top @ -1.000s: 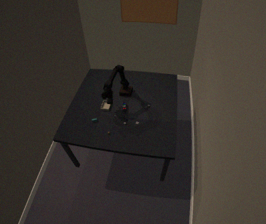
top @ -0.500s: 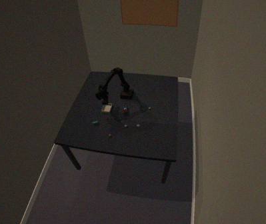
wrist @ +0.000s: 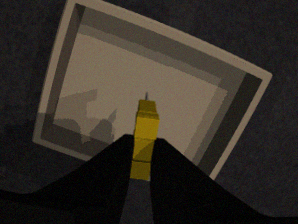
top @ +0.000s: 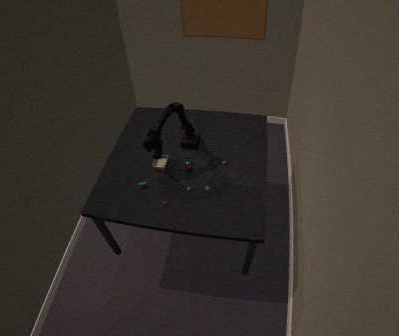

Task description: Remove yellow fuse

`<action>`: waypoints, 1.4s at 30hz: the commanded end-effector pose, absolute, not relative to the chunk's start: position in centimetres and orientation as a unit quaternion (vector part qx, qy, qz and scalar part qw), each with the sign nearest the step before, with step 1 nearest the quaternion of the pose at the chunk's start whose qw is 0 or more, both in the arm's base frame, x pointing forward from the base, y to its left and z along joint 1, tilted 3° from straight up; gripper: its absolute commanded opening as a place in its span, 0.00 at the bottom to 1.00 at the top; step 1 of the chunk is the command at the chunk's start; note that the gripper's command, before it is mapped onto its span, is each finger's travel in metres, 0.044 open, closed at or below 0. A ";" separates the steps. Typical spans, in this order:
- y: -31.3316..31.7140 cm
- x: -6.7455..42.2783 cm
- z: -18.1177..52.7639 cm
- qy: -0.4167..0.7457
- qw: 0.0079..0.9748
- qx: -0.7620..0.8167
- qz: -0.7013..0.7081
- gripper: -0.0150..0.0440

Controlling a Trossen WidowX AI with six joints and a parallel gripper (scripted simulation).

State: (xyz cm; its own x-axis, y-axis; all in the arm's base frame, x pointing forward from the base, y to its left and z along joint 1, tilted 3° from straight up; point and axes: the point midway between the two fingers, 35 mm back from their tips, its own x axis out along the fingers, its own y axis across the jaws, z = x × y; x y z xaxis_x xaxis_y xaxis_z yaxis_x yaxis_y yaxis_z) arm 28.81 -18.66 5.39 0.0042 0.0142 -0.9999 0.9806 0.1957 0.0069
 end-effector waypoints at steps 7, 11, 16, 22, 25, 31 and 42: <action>-18.5 28.6 3.4 0.553 0.542 0.451 -0.443 0.25; -18.5 28.6 3.1 0.553 0.542 0.451 -0.443 0.25; -18.6 28.7 3.4 0.550 0.543 0.453 -0.444 0.34; -18.6 28.7 3.4 0.550 0.543 0.453 -0.444 0.61; -18.6 28.7 3.4 0.550 0.543 0.453 -0.444 0.74; -18.6 28.6 7.1 0.553 0.542 0.451 -0.443 0.81; -18.5 28.5 6.7 0.555 0.538 0.453 -0.444 0.81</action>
